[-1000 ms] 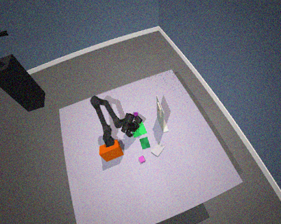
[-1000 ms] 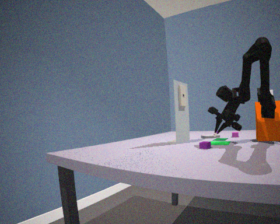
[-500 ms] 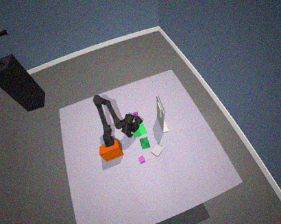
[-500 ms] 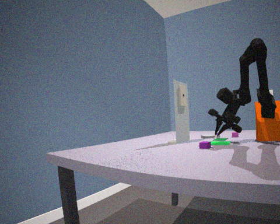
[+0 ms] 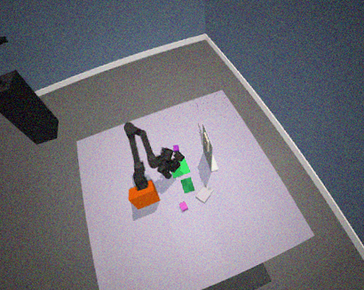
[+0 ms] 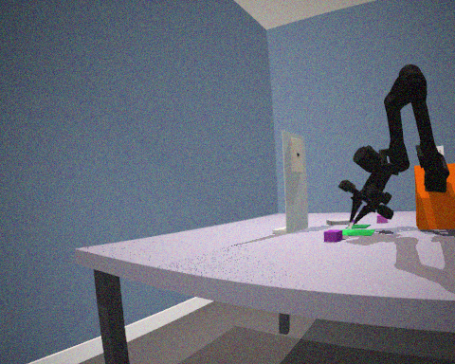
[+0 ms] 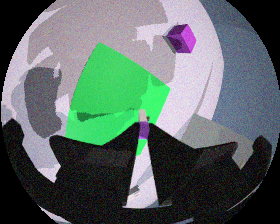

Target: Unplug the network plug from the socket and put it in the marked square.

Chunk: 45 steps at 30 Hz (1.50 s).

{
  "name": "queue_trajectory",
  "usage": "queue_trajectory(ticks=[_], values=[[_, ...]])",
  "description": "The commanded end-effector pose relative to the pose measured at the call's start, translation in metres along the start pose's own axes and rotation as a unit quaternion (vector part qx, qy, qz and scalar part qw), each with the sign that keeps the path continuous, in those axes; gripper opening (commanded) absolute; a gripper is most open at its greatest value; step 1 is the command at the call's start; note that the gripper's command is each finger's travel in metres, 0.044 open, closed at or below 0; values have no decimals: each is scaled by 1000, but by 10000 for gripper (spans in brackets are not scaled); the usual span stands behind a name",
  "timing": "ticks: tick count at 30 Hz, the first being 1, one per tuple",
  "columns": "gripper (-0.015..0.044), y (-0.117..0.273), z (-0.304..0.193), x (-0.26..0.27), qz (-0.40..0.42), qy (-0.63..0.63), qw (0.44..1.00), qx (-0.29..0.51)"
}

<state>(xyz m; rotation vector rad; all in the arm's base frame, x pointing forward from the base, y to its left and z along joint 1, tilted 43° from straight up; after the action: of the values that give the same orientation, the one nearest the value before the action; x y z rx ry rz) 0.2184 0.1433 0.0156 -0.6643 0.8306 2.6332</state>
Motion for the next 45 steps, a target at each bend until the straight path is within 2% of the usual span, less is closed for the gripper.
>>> queue_trajectory(ticks=[1,27,33,45], values=[[0,-1,0,3,0,-3,1000,2],[0,-7,1,8,0,-2,1000,-1],[156,-7,1,8,0,-2,1000,-1],[156,-3,1,7,0,-2,1000,0]])
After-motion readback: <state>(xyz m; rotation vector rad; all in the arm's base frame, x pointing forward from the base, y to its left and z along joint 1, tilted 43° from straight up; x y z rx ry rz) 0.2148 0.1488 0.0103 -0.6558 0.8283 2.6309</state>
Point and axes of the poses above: the point midway between the two fingers, 35 mm back from their tips, its own y axis back along the fingers, its own x axis across the jaws, z = x × y, the point moved 2 cm from there along y, back along the fingers, and after that the axes turned 9 degrees about -y, right-handed, at the moved point
